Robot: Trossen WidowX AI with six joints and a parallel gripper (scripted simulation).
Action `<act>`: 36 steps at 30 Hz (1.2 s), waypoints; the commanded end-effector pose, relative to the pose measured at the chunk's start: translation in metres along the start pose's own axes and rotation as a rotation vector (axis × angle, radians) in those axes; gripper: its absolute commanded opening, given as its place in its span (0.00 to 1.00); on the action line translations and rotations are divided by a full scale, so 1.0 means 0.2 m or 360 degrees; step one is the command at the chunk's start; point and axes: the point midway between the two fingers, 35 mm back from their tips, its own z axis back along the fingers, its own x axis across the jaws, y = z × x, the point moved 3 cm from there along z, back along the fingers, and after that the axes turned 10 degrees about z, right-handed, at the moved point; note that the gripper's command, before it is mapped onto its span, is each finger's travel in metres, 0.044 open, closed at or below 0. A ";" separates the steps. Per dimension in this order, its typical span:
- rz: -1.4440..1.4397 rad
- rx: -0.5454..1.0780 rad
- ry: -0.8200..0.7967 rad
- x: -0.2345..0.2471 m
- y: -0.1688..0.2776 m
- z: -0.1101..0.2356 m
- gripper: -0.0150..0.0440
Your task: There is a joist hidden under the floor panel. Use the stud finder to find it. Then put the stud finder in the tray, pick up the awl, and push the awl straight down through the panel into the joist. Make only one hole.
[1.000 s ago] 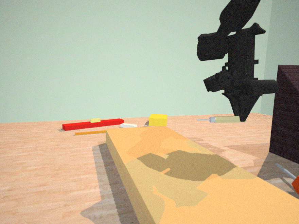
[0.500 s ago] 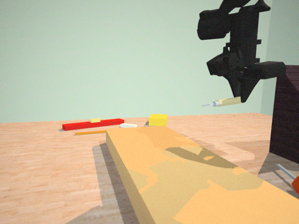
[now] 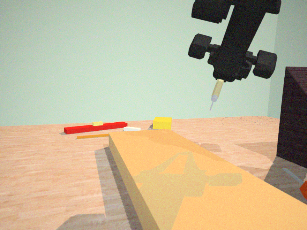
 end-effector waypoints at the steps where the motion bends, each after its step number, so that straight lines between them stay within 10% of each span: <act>1: 0.0278 0.0232 0.0155 -0.07 0.00 0.08 0.25; 11: 0.0825 0.0822 0.0466 -0.23 -0.03 0.34 0.25; 36: 0.0763 0.0895 0.0402 -0.33 -0.45 0.54 0.25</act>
